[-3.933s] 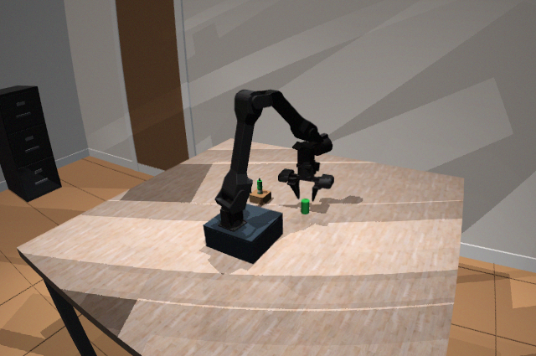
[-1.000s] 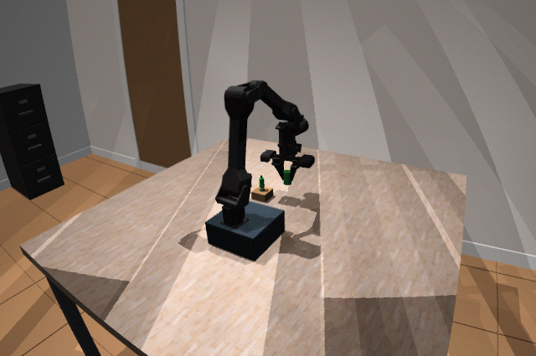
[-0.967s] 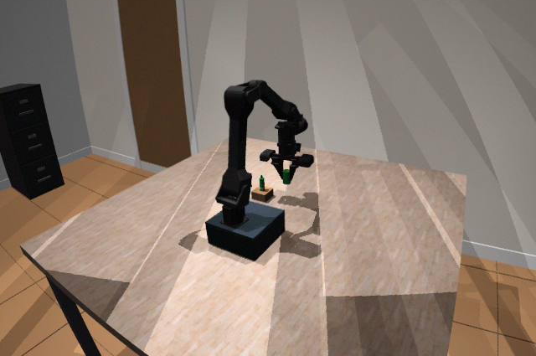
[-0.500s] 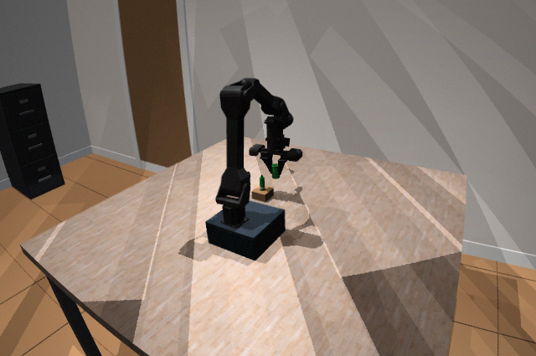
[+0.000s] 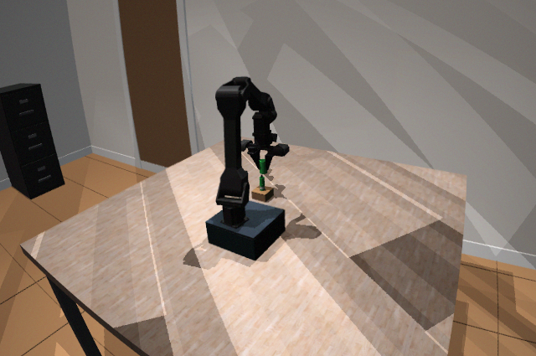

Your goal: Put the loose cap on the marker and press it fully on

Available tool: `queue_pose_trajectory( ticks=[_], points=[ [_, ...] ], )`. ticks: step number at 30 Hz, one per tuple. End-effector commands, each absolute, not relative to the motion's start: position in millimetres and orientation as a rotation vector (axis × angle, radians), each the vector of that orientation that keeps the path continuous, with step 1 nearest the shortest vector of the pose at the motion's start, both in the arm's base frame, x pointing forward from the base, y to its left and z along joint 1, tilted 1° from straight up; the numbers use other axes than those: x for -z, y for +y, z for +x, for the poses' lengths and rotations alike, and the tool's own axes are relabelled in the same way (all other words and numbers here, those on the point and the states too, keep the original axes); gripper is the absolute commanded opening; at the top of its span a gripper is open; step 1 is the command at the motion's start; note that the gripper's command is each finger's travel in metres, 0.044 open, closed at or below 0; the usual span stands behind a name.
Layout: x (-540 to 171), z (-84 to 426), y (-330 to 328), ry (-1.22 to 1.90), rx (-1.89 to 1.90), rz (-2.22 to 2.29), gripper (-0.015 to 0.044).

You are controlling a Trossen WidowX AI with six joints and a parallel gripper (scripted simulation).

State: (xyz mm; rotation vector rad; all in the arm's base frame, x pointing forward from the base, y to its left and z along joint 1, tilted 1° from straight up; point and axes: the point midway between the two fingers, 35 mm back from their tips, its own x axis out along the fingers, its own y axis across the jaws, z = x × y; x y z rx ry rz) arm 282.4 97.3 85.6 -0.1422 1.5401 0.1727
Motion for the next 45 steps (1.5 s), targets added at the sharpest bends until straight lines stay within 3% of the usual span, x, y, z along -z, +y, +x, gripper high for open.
queue_pose_trajectory(
  ticks=[1, 45],
  points=[
    [-93.2, 281.1, 105.7, 1.524, -0.168, -0.136, 0.0],
    [-32.2, 282.7, 107.3, 1.524, -0.168, -0.136, 0.0]
  ],
)
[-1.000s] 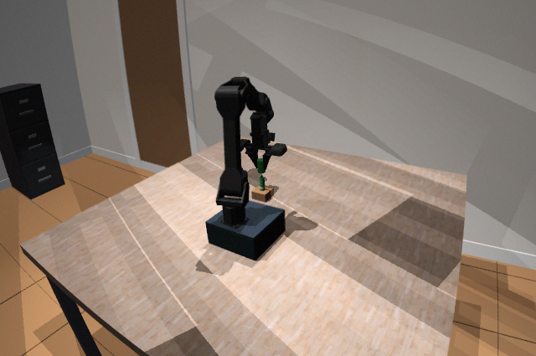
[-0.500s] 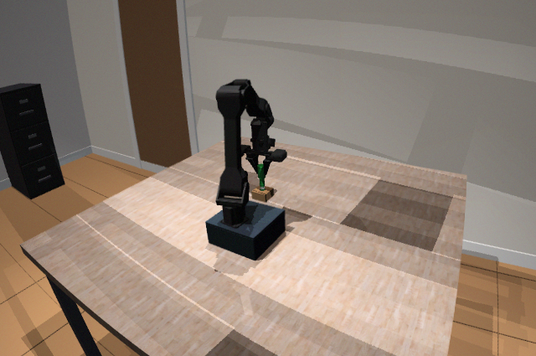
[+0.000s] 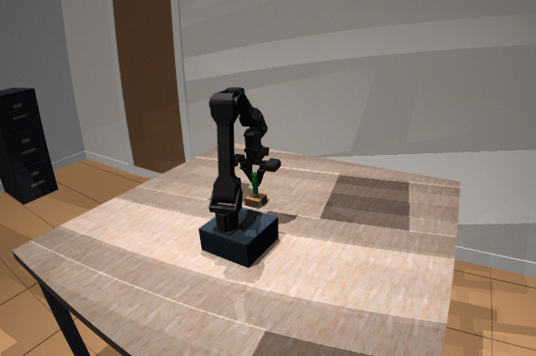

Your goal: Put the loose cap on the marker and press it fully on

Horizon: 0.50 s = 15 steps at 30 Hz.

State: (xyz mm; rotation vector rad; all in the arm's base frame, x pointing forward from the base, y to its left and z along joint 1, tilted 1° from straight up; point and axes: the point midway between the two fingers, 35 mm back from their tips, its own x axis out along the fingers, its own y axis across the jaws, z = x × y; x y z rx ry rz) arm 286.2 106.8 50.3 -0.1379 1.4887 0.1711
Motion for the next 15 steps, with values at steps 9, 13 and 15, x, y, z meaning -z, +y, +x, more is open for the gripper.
queue_pose_trajectory(
  ticks=[9, 13, 15],
  points=[
    [-32.4, 286.2, 108.3, 1.517, -0.173, -0.14, 0.0105],
    [-32.4, 286.2, 108.3, 1.517, -0.173, -0.14, 0.021],
    [-32.4, 286.2, 108.3, 1.517, -0.173, -0.14, 0.0263]
  ],
)
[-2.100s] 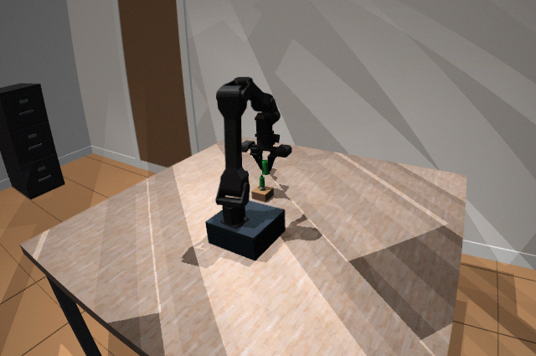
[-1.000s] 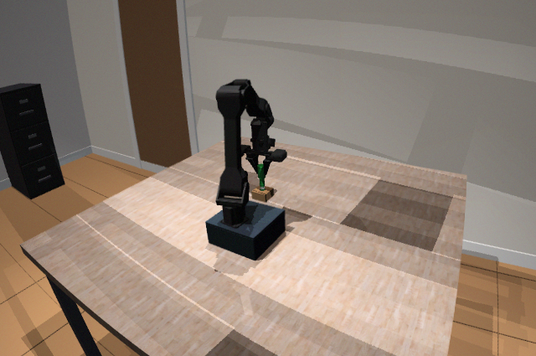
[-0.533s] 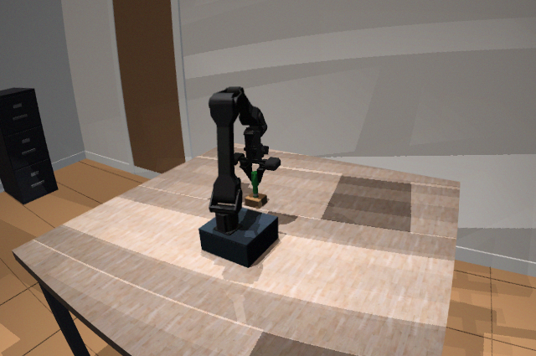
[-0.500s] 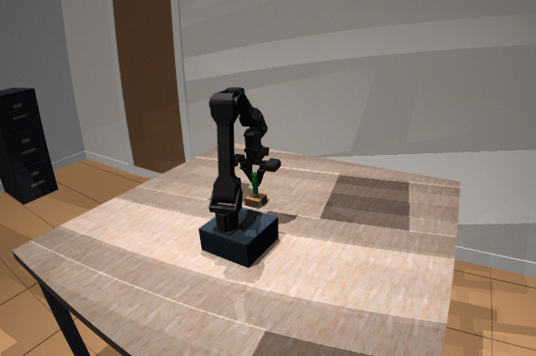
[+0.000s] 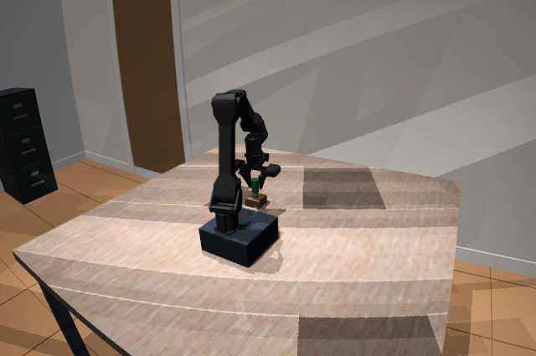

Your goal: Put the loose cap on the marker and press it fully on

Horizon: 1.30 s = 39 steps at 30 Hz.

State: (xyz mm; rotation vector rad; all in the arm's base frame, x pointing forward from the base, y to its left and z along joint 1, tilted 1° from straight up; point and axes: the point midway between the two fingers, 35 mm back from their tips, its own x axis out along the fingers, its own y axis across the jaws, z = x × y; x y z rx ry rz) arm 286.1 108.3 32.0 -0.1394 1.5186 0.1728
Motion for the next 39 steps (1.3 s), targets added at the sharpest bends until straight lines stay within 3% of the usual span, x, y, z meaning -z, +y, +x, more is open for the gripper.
queue_pose_trajectory(
  ticks=[1, 7, 13, 17, 34, 39],
  points=[
    [-32.4, 286.2, 108.3, 1.517, -0.173, -0.14, 0.0289],
    [-32.4, 286.2, 108.3, 1.517, -0.173, -0.14, 0.044],
    [-104.1, 283.9, 106.8, 1.518, -0.173, -0.139, 0.044],
    [-107.3, 283.4, 106.6, 1.518, -0.173, -0.139, 0.044],
    [-102.3, 279.4, 106.6, 1.53, -0.076, -0.04, 0.0],
    [-102.3, 279.4, 106.6, 1.53, -0.076, -0.04, 0.0]
  ],
)
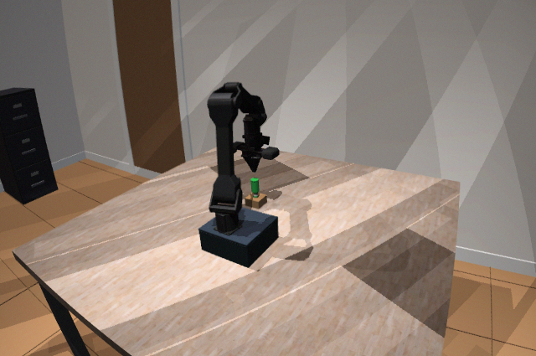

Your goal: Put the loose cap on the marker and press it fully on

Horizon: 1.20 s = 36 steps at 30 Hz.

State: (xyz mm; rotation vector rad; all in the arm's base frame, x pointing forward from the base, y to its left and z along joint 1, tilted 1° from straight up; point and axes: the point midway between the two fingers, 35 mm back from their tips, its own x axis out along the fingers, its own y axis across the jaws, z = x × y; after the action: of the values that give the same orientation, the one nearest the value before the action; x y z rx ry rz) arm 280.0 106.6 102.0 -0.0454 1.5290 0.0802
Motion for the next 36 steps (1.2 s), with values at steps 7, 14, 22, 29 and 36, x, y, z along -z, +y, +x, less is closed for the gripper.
queue_pose_trajectory(
  ticks=[7, 14, 22, 29, 36],
  points=[
    [-98.8, 279.6, 106.7, 1.53, -0.076, -0.04, 0.0],
    [-88.6, 280.0, 107.0, 1.53, -0.076, -0.04, 0.0],
    [-77.3, 280.4, 107.3, 1.53, -0.076, -0.04, 0.0],
    [-67.7, 280.8, 107.5, 1.53, -0.076, -0.04, 0.0],
    [-66.7, 283.0, 108.2, 1.518, -0.083, -0.042, 0.0]
  ],
)
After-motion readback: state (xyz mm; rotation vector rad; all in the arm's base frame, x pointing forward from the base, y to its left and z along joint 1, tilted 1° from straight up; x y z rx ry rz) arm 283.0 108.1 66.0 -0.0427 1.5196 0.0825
